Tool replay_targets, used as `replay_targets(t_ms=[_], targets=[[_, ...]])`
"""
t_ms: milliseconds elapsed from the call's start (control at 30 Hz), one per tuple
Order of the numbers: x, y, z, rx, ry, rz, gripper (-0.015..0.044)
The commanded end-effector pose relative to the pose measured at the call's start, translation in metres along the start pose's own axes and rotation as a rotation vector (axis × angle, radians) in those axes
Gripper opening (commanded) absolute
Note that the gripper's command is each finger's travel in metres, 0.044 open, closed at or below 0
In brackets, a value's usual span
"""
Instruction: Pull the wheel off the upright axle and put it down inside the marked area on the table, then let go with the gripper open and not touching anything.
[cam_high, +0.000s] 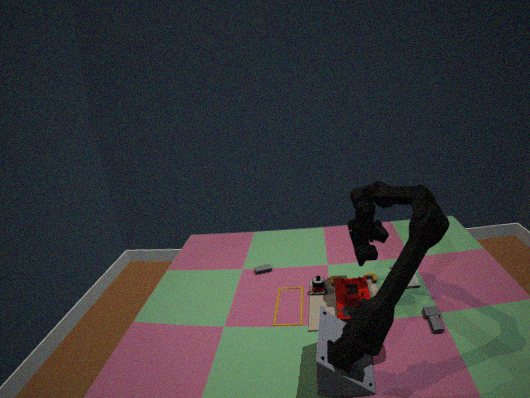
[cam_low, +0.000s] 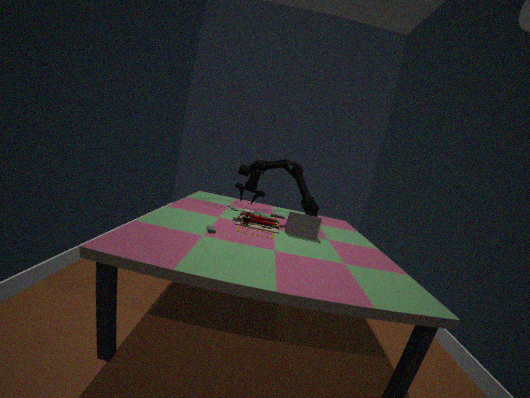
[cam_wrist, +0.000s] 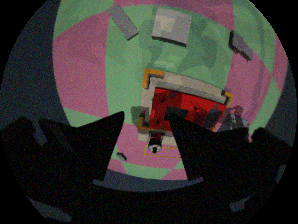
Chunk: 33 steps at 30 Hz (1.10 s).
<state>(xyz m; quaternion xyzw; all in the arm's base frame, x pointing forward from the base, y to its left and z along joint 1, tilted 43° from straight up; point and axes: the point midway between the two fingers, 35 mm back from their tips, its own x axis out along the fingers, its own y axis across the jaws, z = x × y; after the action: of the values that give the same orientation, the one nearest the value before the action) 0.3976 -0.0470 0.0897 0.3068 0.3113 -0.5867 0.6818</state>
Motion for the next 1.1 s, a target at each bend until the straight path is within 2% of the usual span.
replay_targets(t_ms=[0, 133, 200, 700, 1067], targets=[[-0.003, -0.005, -0.057, 0.001, 0.010, -0.059, 0.0300], [-0.009, -0.020, -0.120, 0.022, -0.037, -0.123, 0.0300], [-0.011, -0.024, -0.137, 0.042, -0.065, -0.135, 0.0300], [-0.009, -0.021, -0.145, 0.045, -0.069, -0.136, 0.0300], [0.062, -0.029, -0.139, 0.045, -0.071, -0.136, 0.0300]])
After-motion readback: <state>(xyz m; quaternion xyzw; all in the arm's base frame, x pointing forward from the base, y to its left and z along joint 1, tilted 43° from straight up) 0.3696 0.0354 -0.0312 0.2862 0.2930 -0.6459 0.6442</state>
